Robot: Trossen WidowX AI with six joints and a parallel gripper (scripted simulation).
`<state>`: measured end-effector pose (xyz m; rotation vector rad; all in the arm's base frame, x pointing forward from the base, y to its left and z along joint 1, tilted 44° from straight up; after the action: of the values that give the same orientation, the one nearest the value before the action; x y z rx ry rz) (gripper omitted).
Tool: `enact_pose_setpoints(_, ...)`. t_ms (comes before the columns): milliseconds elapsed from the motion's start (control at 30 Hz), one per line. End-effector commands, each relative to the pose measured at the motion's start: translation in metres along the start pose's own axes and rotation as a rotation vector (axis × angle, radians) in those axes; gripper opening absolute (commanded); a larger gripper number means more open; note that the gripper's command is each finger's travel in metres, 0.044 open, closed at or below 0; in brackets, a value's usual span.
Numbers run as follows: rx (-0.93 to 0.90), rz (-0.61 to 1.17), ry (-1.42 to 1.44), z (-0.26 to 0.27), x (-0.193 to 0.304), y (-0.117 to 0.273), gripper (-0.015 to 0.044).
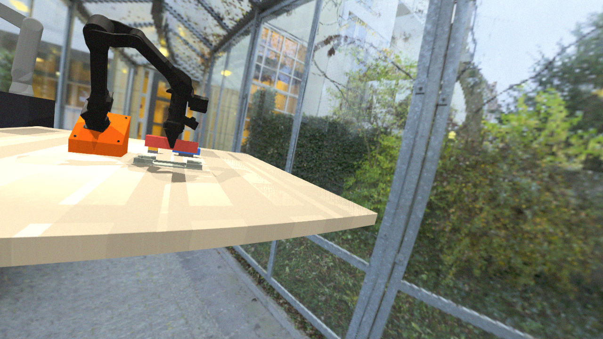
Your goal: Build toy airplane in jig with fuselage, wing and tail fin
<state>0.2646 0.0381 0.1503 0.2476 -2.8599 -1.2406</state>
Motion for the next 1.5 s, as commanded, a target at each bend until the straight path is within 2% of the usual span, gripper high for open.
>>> enact_pose_setpoints(0,0.004,-0.006,0.002,-0.001,0.000,0.001,0.0196)
enact_pose_setpoints(533,0.004,-0.006,0.002,-0.001,0.000,0.000,0.0196)
enact_pose_setpoints(1467,0.006,-0.006,0.002,-0.002,-0.001,-0.039,0.0196)
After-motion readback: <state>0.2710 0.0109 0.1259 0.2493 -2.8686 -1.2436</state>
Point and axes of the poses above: the point midway between the two fingers, 35 mm back from their tips, its own y axis back along the fingers, its own z axis across the jaws, x = y × z, the point moved 10 cm from there along y, back along the fingers, and after that the axes turned 1 degree about y, right-handed, at the moved point
